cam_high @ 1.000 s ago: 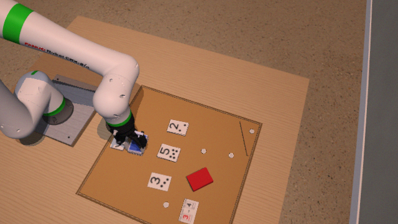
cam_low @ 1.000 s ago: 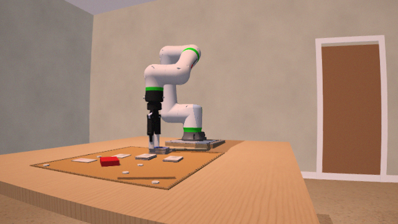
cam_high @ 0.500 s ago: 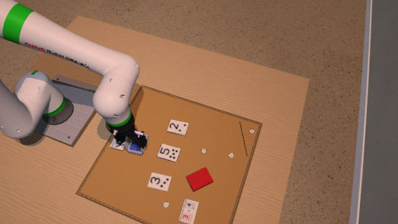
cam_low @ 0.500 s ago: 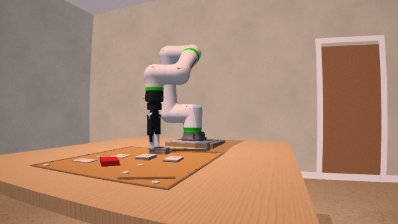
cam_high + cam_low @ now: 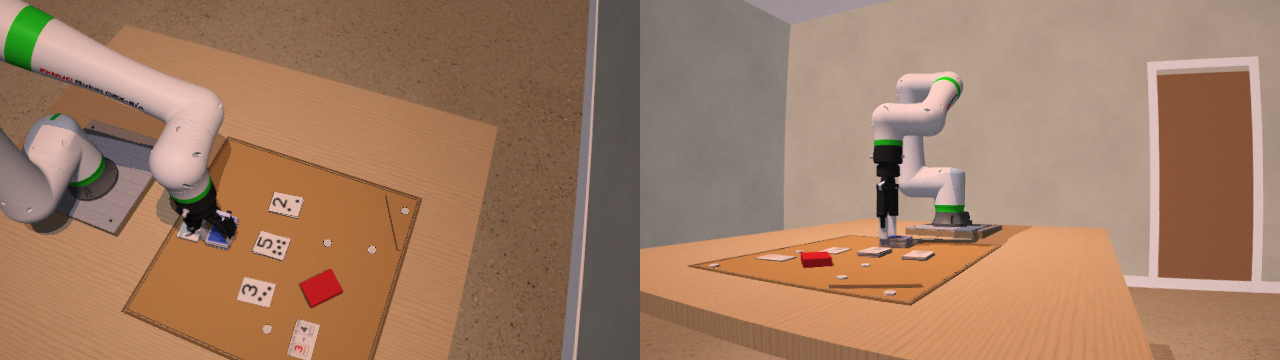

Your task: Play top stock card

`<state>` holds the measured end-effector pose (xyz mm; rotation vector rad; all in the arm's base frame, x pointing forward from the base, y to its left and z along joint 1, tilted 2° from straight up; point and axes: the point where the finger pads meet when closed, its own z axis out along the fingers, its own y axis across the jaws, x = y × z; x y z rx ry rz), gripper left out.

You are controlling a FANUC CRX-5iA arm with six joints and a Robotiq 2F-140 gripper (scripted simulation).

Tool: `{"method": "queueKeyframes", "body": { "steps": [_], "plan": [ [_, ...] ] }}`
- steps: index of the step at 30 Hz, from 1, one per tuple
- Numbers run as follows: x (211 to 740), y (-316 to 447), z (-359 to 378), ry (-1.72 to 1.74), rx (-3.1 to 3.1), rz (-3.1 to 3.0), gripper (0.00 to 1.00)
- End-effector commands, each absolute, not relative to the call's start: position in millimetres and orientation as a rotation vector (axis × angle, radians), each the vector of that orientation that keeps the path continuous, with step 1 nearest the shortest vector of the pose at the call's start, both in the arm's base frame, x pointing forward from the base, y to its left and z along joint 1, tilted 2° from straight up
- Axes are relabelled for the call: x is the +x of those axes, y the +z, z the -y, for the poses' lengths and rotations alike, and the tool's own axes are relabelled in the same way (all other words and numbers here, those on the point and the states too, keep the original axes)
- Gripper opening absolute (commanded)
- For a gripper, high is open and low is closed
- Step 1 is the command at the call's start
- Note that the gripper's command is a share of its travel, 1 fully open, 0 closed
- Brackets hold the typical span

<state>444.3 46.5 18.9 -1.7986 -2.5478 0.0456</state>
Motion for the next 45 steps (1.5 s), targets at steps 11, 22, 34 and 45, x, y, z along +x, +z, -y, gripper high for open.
{"method": "queueKeyframes", "body": {
  "steps": [11, 22, 34, 45],
  "plan": [
    [444.4, 19.0, -46.5, 0.045, -1.799, 2.548, 0.42],
    [444.4, 19.0, -46.5, 0.045, -1.799, 2.548, 0.41],
    [444.6, 22.5, -46.5, 0.045, -1.799, 2.548, 0.41],
    [445.1, 37.3, -46.7, 0.045, -1.799, 2.548, 0.41]
  ]
}}
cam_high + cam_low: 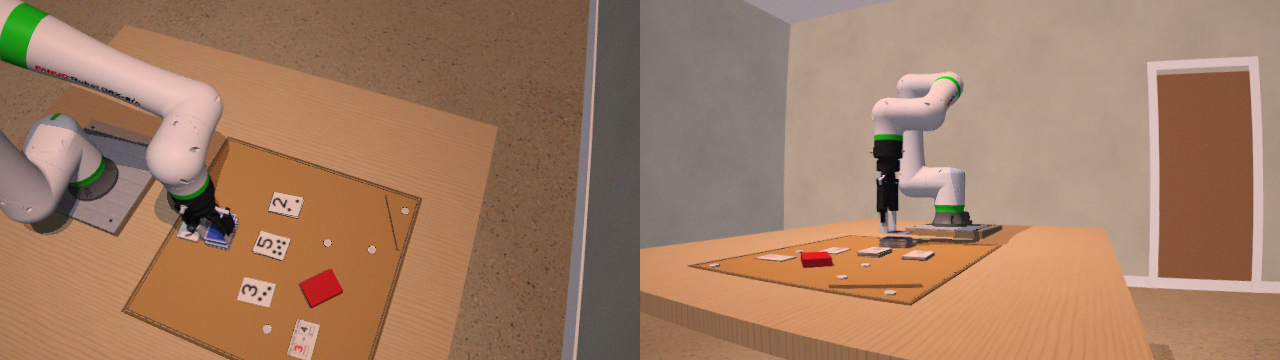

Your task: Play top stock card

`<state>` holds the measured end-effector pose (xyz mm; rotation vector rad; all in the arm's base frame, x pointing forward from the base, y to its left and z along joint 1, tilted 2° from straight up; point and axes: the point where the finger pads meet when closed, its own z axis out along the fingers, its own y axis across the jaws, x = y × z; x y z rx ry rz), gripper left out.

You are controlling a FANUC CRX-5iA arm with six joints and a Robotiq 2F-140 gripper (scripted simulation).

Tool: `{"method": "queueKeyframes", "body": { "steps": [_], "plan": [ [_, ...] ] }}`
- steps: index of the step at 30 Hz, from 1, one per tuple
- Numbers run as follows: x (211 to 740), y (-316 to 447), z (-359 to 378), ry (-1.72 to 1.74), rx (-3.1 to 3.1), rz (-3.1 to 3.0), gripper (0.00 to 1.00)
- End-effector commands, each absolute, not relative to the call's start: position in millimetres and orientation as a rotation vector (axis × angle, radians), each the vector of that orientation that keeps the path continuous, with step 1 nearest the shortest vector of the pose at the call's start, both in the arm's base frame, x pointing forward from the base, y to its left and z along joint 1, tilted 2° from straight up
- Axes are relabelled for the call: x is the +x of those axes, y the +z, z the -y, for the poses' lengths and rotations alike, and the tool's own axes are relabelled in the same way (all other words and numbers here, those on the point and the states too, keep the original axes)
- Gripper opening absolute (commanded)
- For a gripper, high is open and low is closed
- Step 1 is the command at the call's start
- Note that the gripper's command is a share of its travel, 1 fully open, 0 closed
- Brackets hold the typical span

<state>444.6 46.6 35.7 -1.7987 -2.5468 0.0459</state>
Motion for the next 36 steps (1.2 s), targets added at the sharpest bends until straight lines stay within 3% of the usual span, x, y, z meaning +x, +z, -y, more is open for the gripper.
{"method": "queueKeyframes", "body": {
  "steps": [1, 36],
  "plan": [
    [445.1, 39.7, -46.7, 0.045, -1.799, 2.548, 0.41],
    [447.8, 116.2, -47.5, 0.045, -1.799, 2.548, 0.41]
  ]
}}
